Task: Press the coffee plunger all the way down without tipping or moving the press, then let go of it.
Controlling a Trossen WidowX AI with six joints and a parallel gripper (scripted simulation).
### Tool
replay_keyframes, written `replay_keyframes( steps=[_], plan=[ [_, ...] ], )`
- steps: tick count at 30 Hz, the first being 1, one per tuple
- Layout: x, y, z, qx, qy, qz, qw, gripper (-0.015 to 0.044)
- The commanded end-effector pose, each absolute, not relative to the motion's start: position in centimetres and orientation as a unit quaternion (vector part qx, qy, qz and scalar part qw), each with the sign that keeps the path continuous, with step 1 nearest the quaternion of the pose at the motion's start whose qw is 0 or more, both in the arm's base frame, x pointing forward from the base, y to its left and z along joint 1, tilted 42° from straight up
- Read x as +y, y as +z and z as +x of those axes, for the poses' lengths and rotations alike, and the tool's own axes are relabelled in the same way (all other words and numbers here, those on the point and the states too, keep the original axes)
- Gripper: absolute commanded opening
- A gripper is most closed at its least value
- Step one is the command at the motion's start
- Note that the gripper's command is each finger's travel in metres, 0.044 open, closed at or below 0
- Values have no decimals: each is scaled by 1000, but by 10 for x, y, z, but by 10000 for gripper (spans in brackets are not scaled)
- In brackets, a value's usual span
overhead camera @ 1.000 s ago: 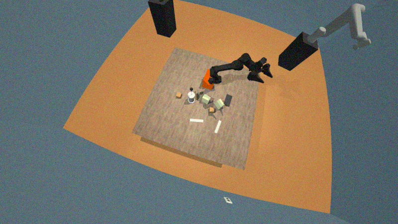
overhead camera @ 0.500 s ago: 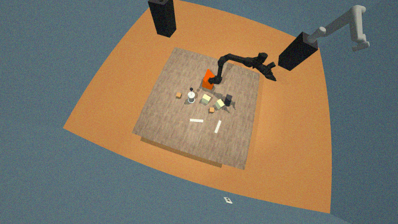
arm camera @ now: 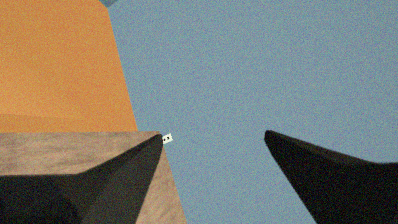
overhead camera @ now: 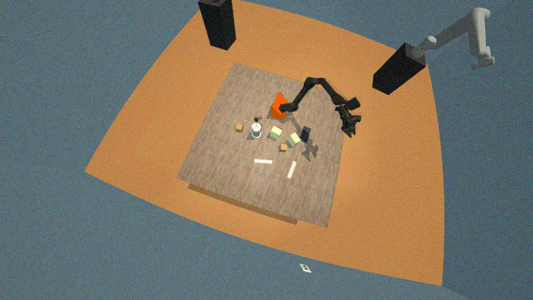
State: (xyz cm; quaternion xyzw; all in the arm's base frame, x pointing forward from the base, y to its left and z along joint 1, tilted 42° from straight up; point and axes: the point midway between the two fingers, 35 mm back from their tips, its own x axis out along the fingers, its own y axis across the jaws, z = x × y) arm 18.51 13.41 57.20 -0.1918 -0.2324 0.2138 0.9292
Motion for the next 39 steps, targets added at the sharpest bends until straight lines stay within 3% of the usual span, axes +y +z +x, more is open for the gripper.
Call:
replay_keyframes(
  steps=[1, 10, 20, 29, 39],
  plan=[
    [129, 525, 245, -142, 181, -230, 945, 440],
    [72, 437, 332, 18, 135, -232, 963, 440],
    [-21, 347, 372, 169, 81, -151, 971, 440],
    [-122, 260, 361, 289, 28, -9, 957, 440],
    [-220, 175, 292, 343, -43, 229, 910, 440]
  ],
)
